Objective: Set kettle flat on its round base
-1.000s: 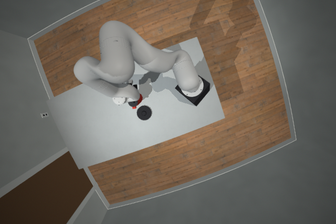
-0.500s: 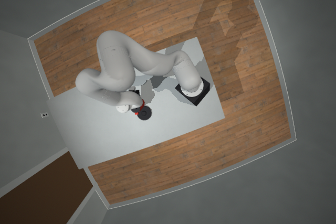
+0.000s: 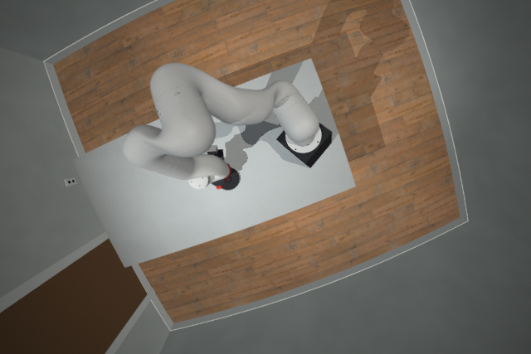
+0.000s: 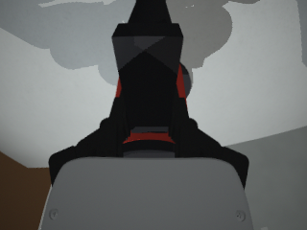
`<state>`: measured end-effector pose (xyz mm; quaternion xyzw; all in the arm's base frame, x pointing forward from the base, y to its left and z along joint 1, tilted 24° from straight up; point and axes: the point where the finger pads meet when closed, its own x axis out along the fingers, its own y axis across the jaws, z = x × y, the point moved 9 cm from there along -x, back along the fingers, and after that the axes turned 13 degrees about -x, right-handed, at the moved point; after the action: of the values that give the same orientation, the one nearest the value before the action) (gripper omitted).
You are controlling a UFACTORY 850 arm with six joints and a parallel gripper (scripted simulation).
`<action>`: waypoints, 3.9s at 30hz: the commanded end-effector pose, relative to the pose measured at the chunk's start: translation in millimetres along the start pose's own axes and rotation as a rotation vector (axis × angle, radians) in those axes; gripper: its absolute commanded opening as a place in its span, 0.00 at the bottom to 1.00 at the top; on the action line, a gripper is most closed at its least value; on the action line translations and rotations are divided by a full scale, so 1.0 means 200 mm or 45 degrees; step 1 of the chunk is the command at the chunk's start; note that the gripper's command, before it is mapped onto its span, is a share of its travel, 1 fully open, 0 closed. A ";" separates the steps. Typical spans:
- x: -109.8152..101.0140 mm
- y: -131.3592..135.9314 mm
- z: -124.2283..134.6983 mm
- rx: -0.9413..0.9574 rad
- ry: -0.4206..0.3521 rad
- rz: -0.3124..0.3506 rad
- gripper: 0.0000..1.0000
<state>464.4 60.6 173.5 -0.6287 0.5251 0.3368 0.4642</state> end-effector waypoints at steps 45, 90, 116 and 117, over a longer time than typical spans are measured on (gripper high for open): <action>0.00 0.02 0.29 0.001 0.000 -0.002 0.00; 0.00 0.02 0.29 0.001 0.000 -0.002 0.00; 0.00 0.01 0.30 0.001 0.000 -0.002 0.00; 0.00 0.01 0.30 0.001 0.000 -0.002 0.00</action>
<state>465.0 116.5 152.2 -0.6288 0.5252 0.3365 0.4642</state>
